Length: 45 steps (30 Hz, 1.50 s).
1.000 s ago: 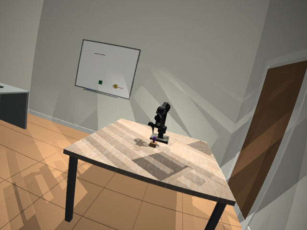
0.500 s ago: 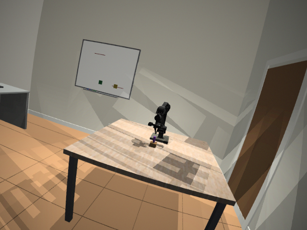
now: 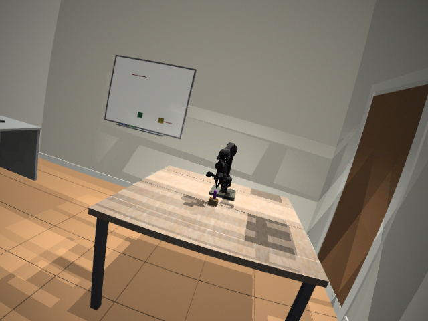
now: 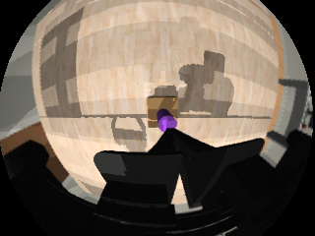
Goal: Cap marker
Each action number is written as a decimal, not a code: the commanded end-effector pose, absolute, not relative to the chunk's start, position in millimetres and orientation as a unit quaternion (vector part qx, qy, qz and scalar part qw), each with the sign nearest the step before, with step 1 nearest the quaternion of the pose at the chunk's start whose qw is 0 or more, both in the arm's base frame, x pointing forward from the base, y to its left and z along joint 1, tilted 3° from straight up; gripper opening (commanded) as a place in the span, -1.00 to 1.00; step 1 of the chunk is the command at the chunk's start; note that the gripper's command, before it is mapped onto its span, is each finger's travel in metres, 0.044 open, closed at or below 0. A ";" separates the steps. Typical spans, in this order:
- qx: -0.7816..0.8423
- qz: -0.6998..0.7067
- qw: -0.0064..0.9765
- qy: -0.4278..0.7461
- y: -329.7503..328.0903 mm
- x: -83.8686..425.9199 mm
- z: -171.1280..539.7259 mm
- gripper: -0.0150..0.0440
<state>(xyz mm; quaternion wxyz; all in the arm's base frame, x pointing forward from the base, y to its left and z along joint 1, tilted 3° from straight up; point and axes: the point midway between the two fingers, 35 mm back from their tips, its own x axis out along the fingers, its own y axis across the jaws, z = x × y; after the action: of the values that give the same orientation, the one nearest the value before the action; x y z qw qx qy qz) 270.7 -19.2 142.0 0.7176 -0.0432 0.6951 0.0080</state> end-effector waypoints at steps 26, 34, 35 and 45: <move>-0.043 0.008 0.721 0.692 -20.4 272.6 115.8 -0.49; -0.043 0.008 0.720 0.693 -17.6 273.3 177.7 -0.49; -0.043 0.008 0.720 0.693 -17.0 271.8 188.9 -0.49; -0.043 0.008 0.719 0.693 -16.2 268.8 204.5 -0.22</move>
<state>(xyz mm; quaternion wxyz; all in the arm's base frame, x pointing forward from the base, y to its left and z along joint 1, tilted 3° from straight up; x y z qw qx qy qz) 269.2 -16.4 200.7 0.7193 -0.0444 0.6932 0.0103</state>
